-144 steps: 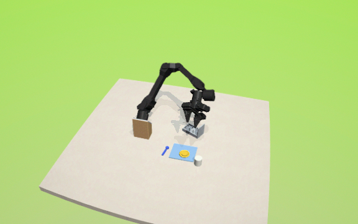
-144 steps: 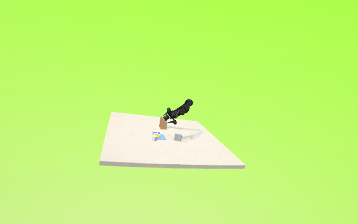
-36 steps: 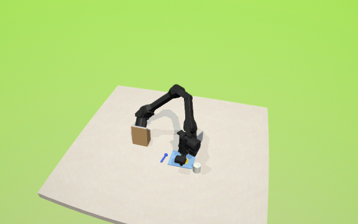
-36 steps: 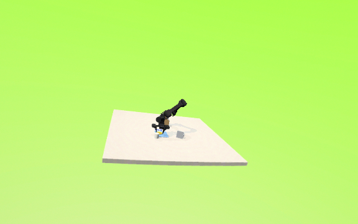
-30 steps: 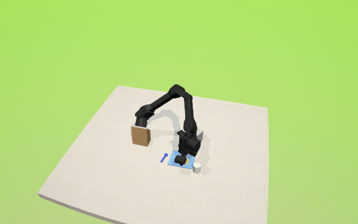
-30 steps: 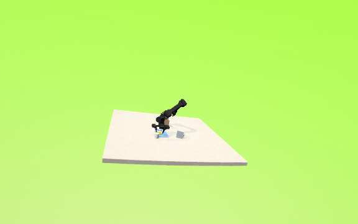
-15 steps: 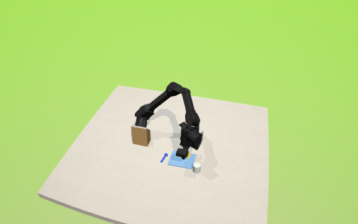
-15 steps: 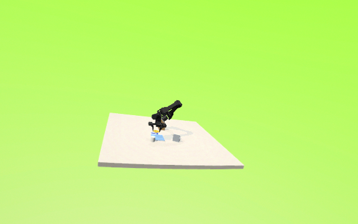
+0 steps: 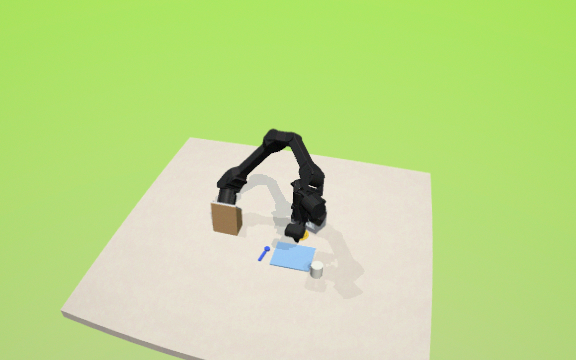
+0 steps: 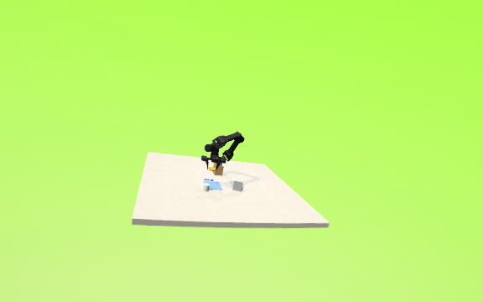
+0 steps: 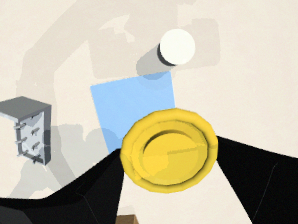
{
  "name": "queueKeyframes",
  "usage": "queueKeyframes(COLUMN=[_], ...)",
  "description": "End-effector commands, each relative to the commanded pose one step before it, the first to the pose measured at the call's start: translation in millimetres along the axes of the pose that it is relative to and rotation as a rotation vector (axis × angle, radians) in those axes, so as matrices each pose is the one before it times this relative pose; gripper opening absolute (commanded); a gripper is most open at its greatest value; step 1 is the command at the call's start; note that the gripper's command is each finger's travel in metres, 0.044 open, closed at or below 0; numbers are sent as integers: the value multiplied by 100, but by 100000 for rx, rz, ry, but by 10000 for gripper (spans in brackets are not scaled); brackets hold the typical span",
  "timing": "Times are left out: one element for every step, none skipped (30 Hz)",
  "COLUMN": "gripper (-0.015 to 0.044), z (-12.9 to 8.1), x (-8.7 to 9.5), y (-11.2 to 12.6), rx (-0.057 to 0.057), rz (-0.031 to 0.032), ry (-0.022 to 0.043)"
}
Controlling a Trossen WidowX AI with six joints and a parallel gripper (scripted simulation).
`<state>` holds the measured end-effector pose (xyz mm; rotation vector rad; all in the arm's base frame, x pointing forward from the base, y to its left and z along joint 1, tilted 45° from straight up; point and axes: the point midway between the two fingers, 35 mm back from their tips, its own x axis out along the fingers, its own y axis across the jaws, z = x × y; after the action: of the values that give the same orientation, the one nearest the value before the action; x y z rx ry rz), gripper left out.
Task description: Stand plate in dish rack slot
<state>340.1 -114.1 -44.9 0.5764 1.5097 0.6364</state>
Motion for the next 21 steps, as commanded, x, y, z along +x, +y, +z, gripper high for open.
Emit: queueKeyframes(gripper=[0,0,0,0,0,0,0,0,0,0,0,0,0,0,0,0,0,0,0,0,0], z=[0,6,6,3,1,0,-3,-3,-1,7,18,17,-4,-33,-62,-90,-119,-147,-175,-202,-228], x=[-1566,-375,-371,-370,-368,-365,-302,-181,-60,-22,-66,-107,-125,-120,-115,-110,-105,-99,-94,-89,-84], y=[-53,-2,-1,1,3,5,6,5,2,96,288,481,586,585,582,578,572,565,556,546,535], rx=[-602,-11,-11,-12,-13,-13,-11,-7,-2,565,1696,2826,3440,3440,3438,3437,3435,3434,3432,3429,3430], rz=[-380,41,43,45,47,49,42,26,9,-16,-47,-76,-88,-84,-79,-75,-70,-65,-60,-56,-51], ry=[575,12,12,12,12,11,10,6,2,0,-1,-4,-8,-11,-14,-16,-18,-20,-21,-22,-23])
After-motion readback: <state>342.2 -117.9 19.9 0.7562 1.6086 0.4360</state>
